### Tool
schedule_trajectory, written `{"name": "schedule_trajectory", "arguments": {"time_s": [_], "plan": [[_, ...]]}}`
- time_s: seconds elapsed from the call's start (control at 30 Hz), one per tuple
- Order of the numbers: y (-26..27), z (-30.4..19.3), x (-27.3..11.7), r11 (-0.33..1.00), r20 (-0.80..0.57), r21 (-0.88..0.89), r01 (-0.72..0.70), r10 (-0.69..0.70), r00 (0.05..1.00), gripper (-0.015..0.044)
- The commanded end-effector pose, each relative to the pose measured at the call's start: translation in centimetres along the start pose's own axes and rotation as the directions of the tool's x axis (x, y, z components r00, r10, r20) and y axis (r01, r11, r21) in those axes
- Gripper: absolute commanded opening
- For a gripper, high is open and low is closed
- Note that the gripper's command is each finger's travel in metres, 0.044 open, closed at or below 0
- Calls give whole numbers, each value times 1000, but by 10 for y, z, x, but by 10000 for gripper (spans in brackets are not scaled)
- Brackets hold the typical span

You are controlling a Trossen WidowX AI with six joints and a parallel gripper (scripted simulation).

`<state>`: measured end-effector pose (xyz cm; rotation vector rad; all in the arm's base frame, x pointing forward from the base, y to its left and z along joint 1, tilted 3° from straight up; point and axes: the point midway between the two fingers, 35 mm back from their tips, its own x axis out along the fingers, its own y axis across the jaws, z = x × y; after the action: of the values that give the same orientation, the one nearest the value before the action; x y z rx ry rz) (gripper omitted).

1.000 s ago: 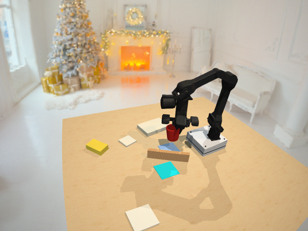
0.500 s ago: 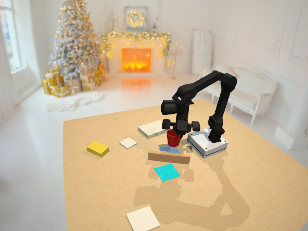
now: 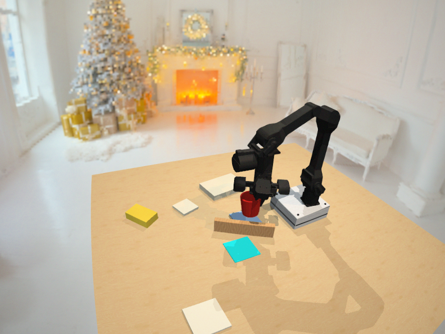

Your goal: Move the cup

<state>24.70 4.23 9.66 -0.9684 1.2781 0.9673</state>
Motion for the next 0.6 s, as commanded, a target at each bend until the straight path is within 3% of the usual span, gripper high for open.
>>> {"name": "schedule_trajectory", "arguments": {"time_s": [0.0, 0.57], "plan": [[-4, 9, -3, 1000, 3, 3, 13, -13, 1000, 0], [-6, 48, -4, 1000, 8, 3, 13, -13, 1000, 0]]}}
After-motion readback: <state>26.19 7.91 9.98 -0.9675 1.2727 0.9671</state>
